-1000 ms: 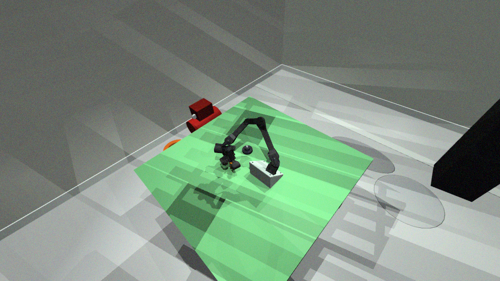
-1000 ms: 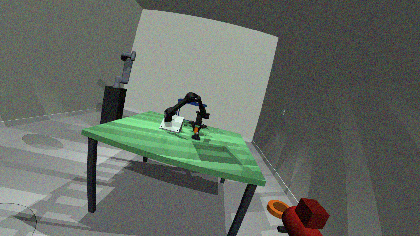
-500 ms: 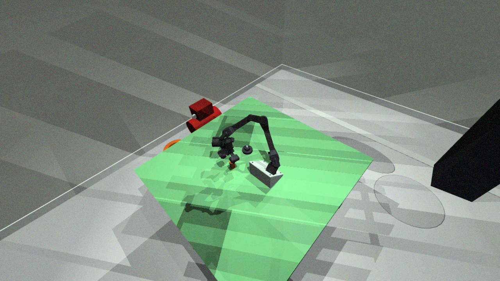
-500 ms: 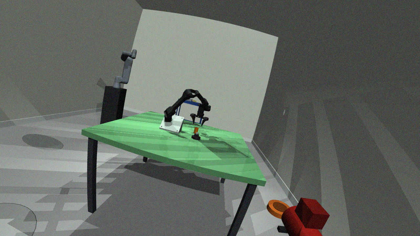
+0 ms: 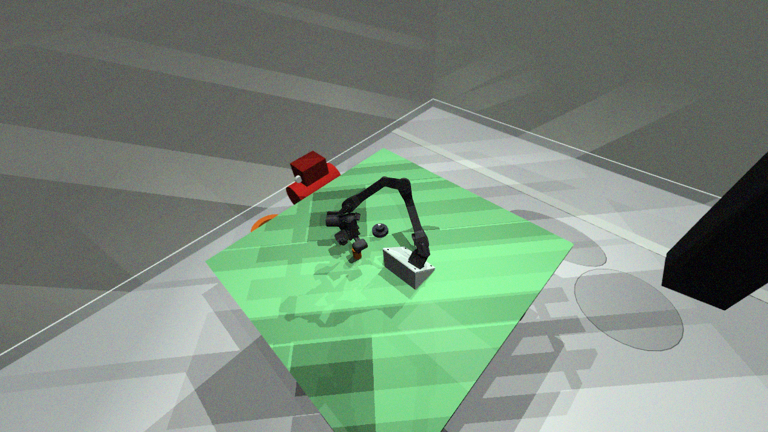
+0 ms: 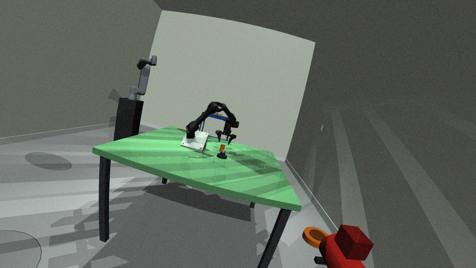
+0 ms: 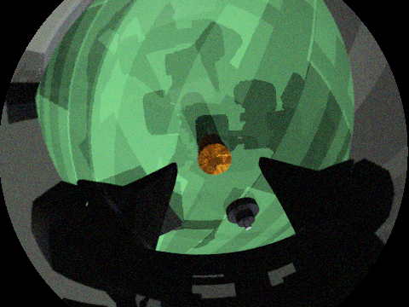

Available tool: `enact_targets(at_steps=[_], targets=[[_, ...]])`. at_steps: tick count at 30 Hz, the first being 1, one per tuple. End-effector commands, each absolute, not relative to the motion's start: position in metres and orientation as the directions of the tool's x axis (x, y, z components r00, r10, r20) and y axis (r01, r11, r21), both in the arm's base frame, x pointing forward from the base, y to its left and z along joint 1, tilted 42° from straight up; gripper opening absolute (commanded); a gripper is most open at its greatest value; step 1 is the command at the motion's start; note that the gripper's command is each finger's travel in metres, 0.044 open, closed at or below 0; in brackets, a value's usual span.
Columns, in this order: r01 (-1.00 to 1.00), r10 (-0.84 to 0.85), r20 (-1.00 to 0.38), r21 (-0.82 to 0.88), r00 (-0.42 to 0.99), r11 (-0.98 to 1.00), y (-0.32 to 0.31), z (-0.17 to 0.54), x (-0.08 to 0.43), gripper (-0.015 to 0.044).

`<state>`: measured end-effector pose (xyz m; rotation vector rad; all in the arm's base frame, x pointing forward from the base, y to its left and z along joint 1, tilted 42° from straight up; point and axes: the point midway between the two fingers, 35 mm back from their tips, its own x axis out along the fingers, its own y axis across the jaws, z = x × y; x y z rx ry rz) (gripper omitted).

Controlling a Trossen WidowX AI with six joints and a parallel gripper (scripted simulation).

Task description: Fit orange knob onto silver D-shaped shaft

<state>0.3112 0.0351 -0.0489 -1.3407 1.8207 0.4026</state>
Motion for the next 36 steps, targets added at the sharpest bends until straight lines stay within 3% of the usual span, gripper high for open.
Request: enact_targets(at_steps=[1, 36], targets=[[-0.905, -0.645, -0.757, -0.195, -0.107, 0.378, 0.028, -0.057, 0.308, 0.0440], [-0.905, -0.647, -0.755, -0.196, -0.107, 0.378, -0.009, -0.098, 0.300, 0.0440]])
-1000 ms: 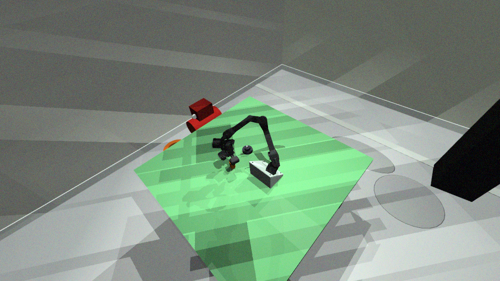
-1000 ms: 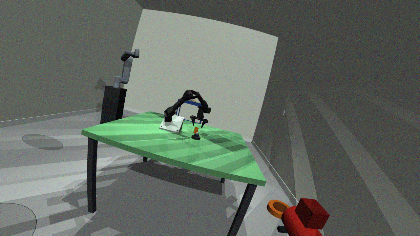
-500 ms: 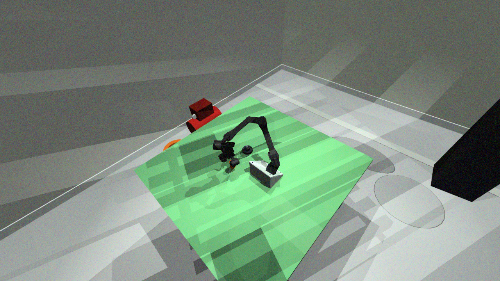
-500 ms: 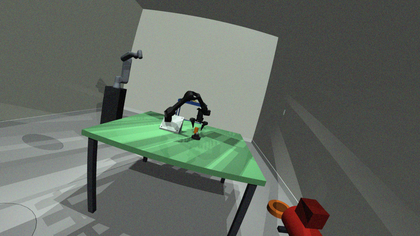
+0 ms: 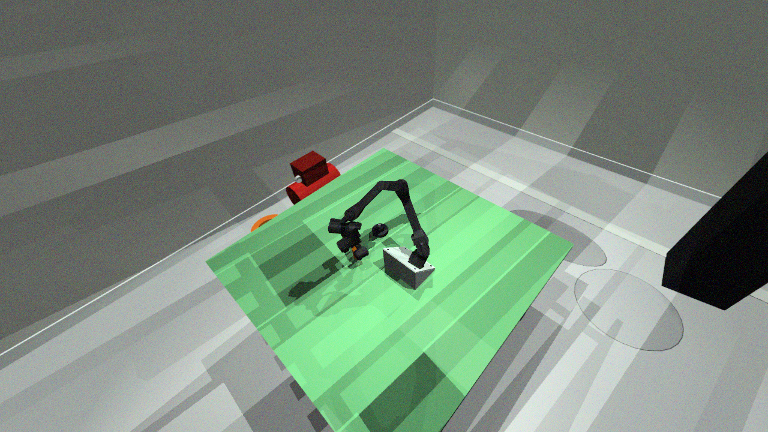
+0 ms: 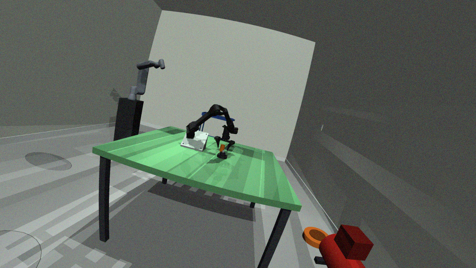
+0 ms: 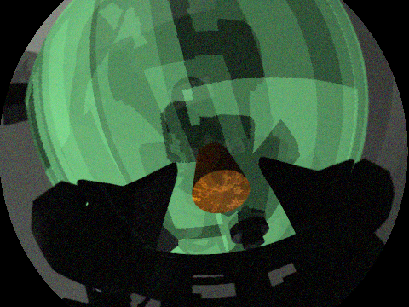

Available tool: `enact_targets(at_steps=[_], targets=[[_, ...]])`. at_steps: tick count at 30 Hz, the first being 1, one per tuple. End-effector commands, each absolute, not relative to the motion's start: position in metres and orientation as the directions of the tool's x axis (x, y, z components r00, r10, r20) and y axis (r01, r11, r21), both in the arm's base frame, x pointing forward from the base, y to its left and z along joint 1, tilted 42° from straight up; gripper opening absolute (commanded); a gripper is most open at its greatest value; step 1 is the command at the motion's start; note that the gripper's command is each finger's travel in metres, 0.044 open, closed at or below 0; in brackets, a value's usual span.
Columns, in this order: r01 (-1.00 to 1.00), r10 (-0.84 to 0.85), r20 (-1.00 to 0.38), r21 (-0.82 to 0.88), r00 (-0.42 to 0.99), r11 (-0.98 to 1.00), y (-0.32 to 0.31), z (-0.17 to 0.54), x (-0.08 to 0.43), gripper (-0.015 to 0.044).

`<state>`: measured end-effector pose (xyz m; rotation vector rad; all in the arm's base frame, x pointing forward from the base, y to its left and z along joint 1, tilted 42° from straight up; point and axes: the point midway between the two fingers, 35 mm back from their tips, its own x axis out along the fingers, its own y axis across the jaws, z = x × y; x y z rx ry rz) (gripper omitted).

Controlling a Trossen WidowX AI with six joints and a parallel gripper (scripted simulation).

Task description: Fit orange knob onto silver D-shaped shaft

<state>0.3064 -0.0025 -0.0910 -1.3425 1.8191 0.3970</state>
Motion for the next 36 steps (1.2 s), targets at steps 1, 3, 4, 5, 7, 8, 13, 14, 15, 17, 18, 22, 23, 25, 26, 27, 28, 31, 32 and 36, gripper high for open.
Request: enact_targets(at_steps=[1, 3, 4, 5, 7, 8, 13, 14, 15, 17, 18, 22, 23, 25, 26, 27, 28, 31, 32, 36], targets=[[-0.905, -0.647, -0.755, -0.196, -0.107, 0.378, -0.009, -0.099, 0.300, 0.0440], [-0.905, -0.647, -0.755, -0.196, -0.107, 0.378, -0.010, -0.099, 0.300, 0.0440], [-0.905, -0.647, -0.755, -0.196, -0.107, 0.378, -0.010, -0.099, 0.300, 0.0440], [-0.905, -0.647, -0.755, -0.196, -0.107, 0.378, -0.010, -0.099, 0.300, 0.0414], [-0.905, -0.647, -0.755, -0.196, -0.107, 0.378, -0.010, -0.099, 0.300, 0.0361], [-0.905, -0.647, -0.755, -0.196, -0.107, 0.378, -0.010, -0.099, 0.300, 0.0335], [-0.905, -0.647, -0.755, -0.196, -0.107, 0.378, -0.010, -0.099, 0.300, 0.0204], [-0.905, -0.647, -0.755, -0.196, -0.107, 0.378, -0.010, -0.099, 0.300, 0.0178], [-0.905, -0.647, -0.755, -0.196, -0.107, 0.378, -0.010, -0.099, 0.300, 0.0171], [-0.905, -0.647, -0.755, -0.196, -0.107, 0.378, -0.010, -0.099, 0.300, 0.0157], [-0.905, -0.647, -0.755, -0.196, -0.107, 0.378, -0.010, -0.099, 0.300, 0.0151], [-0.905, -0.647, -0.755, -0.196, -0.107, 0.378, -0.010, -0.099, 0.300, 0.0105], [-0.905, -0.647, -0.755, -0.196, -0.107, 0.378, -0.009, -0.098, 0.300, 0.0078], [-0.905, -0.647, -0.755, -0.196, -0.107, 0.378, -0.007, -0.096, 0.302, 0.0026], [-0.905, -0.646, -0.756, -0.196, -0.106, 0.378, -0.005, -0.094, 0.303, 0.0000], [-0.905, -0.646, -0.756, -0.196, -0.106, 0.378, -0.003, -0.092, 0.304, 0.0000], [-0.905, -0.646, -0.756, -0.196, -0.106, 0.378, -0.001, -0.090, 0.305, 0.0000], [-0.905, -0.644, -0.757, -0.195, -0.106, 0.378, 0.005, -0.084, 0.307, 0.0000], [-0.905, -0.644, -0.758, -0.195, -0.106, 0.378, 0.007, -0.082, 0.308, 0.0000], [-0.905, -0.643, -0.759, -0.195, -0.105, 0.378, 0.016, -0.074, 0.311, 0.0000]])
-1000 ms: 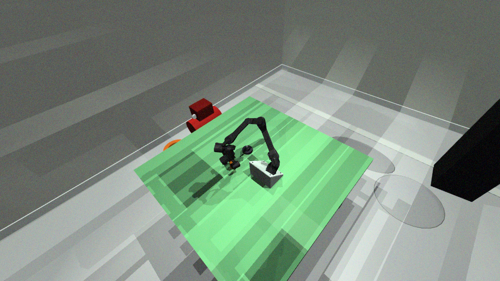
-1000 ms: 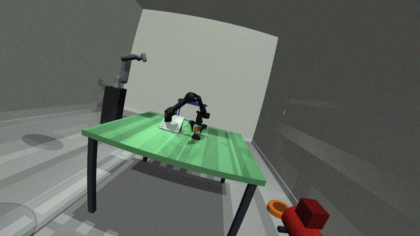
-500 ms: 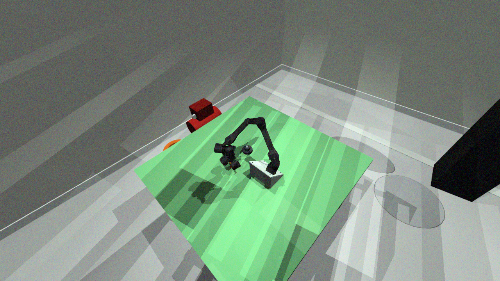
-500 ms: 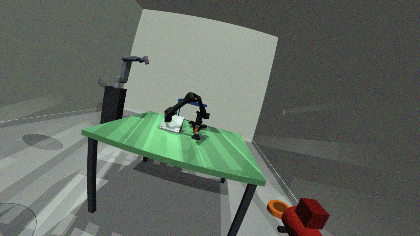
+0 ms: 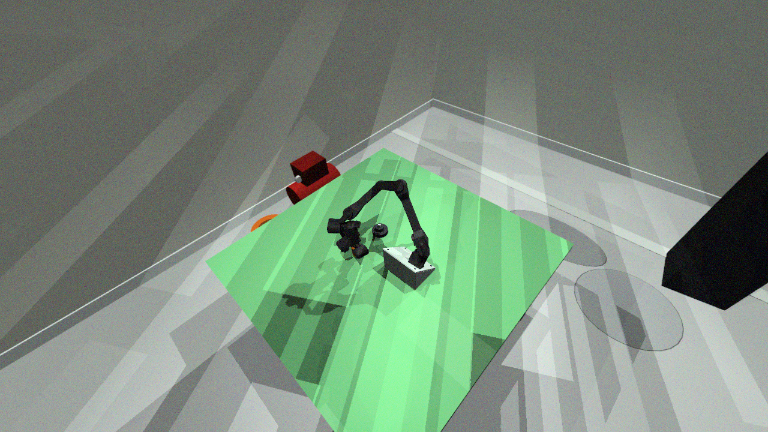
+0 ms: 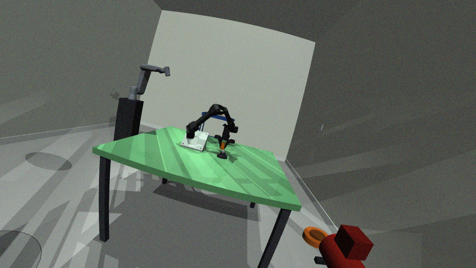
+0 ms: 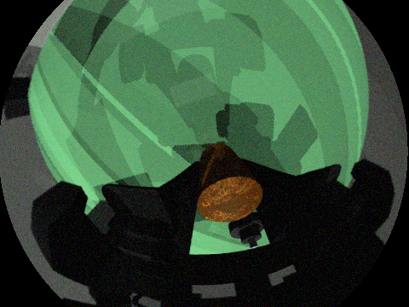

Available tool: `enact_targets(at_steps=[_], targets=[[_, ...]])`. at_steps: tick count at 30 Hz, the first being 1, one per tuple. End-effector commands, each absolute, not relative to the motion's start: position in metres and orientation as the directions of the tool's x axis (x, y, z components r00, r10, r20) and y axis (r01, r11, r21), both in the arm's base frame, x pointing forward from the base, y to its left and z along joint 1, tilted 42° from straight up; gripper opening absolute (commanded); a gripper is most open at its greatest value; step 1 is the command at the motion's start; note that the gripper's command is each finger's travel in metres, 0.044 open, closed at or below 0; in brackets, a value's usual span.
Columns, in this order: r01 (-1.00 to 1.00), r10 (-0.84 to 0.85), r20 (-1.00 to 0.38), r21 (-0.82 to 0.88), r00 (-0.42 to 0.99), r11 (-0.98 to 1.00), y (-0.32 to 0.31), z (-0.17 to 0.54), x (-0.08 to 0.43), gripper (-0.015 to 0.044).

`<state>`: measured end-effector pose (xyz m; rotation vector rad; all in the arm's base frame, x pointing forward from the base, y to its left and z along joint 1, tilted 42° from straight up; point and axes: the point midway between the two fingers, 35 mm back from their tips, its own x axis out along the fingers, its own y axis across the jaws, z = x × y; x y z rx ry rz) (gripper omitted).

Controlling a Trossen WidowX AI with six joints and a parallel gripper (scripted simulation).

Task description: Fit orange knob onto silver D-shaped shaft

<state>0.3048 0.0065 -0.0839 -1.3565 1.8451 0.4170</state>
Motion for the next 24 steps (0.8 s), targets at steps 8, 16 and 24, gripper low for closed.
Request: enact_targets(at_steps=[8, 16, 24], targets=[[-0.905, -0.641, -0.760, -0.194, -0.105, 0.378, 0.032, -0.057, 0.315, 0.0000], [-0.905, -0.640, -0.761, -0.193, -0.105, 0.378, 0.049, -0.039, 0.319, 0.0000], [-0.905, -0.641, -0.761, -0.193, -0.106, 0.379, 0.066, -0.020, 0.321, 0.0000]])
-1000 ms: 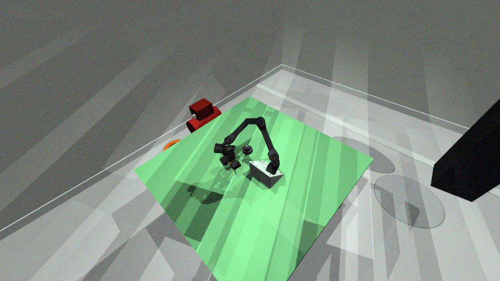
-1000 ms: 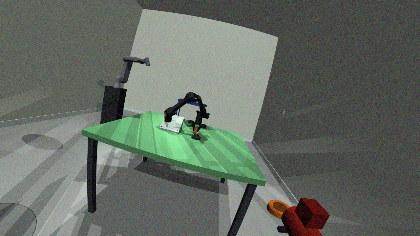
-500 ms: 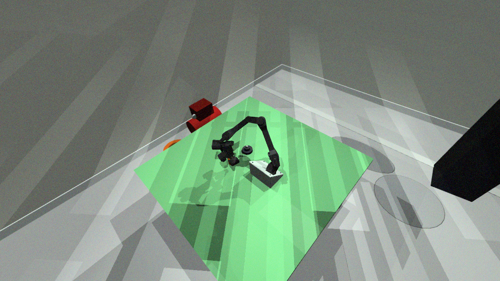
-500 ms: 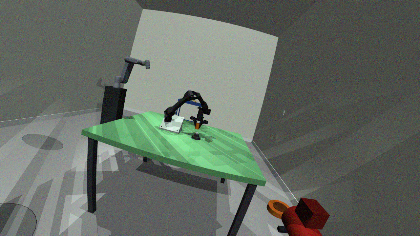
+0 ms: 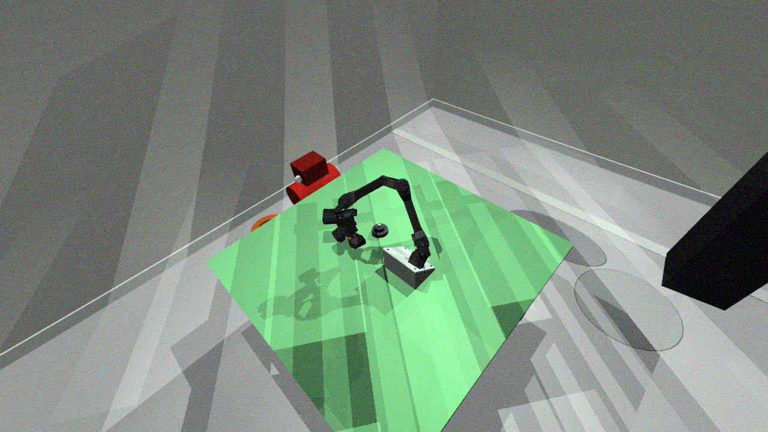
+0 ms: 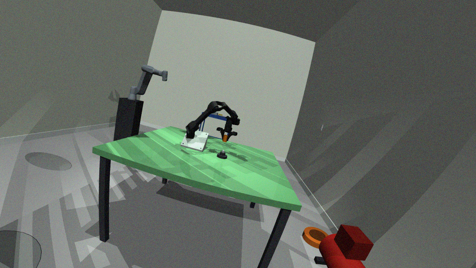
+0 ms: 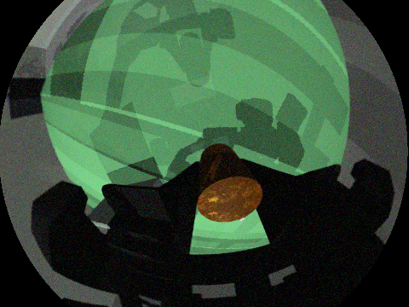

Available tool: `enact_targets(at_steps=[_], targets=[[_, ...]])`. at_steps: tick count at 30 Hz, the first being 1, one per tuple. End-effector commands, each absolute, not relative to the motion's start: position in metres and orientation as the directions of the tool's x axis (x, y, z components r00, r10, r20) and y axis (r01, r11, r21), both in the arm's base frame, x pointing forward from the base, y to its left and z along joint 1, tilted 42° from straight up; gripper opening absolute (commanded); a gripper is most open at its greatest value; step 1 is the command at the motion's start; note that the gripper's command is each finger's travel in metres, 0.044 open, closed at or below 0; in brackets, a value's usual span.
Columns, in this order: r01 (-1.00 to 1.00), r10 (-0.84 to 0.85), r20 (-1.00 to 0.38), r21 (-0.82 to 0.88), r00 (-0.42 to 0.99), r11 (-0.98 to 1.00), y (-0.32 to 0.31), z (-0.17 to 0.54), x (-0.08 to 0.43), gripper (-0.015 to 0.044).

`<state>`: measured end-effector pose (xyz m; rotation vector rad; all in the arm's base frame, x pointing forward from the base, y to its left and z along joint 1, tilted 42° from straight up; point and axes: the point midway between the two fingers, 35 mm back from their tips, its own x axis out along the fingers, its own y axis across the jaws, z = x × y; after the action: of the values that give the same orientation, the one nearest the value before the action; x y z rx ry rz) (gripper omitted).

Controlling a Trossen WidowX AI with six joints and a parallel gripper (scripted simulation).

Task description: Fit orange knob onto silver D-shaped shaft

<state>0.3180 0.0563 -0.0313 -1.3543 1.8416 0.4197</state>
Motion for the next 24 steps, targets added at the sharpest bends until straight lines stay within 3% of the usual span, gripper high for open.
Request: enact_targets(at_steps=[1, 14, 24], targets=[[-0.905, -0.641, -0.760, -0.193, -0.106, 0.379, 0.068, -0.018, 0.322, 0.0000], [-0.905, -0.642, -0.759, -0.193, -0.107, 0.379, 0.086, 0.003, 0.322, 0.0000], [-0.906, -0.633, -0.767, -0.189, -0.104, 0.377, 0.064, 0.015, 0.327, 0.0000]])
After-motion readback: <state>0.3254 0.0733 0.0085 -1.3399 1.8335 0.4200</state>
